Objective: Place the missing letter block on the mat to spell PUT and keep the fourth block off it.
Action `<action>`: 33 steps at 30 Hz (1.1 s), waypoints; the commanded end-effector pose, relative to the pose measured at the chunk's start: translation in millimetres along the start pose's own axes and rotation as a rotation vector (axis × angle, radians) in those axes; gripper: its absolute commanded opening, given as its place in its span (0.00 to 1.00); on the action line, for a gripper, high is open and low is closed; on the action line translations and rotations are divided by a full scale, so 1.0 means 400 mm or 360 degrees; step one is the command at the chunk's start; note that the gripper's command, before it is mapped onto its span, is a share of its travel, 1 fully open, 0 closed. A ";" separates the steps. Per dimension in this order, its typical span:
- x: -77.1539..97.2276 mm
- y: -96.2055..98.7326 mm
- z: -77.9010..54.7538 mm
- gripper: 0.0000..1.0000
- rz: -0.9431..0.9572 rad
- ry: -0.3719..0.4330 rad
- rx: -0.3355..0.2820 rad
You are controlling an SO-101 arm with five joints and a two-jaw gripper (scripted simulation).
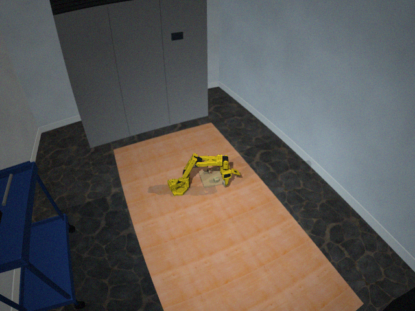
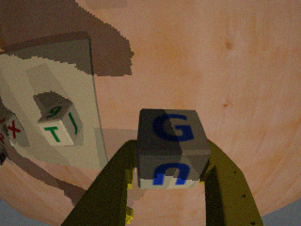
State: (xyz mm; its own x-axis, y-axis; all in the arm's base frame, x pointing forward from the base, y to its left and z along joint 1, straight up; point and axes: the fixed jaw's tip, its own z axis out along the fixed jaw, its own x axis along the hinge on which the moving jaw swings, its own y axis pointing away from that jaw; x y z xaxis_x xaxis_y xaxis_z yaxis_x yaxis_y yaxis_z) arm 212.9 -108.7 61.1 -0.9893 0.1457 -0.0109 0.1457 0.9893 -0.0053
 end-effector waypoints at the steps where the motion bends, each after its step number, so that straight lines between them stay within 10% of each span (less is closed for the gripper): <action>1: -0.010 -0.008 -0.033 0.00 -0.0030 -0.0099 0.0037; 33: 0.048 -0.066 -0.030 0.00 -0.0895 -0.0071 0.0068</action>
State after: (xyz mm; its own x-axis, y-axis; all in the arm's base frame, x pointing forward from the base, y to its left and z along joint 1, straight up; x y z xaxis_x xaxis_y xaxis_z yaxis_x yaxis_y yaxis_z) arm 190.1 -125.7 61.8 -0.9449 -0.3274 -0.0036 -0.3274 0.9449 -0.0071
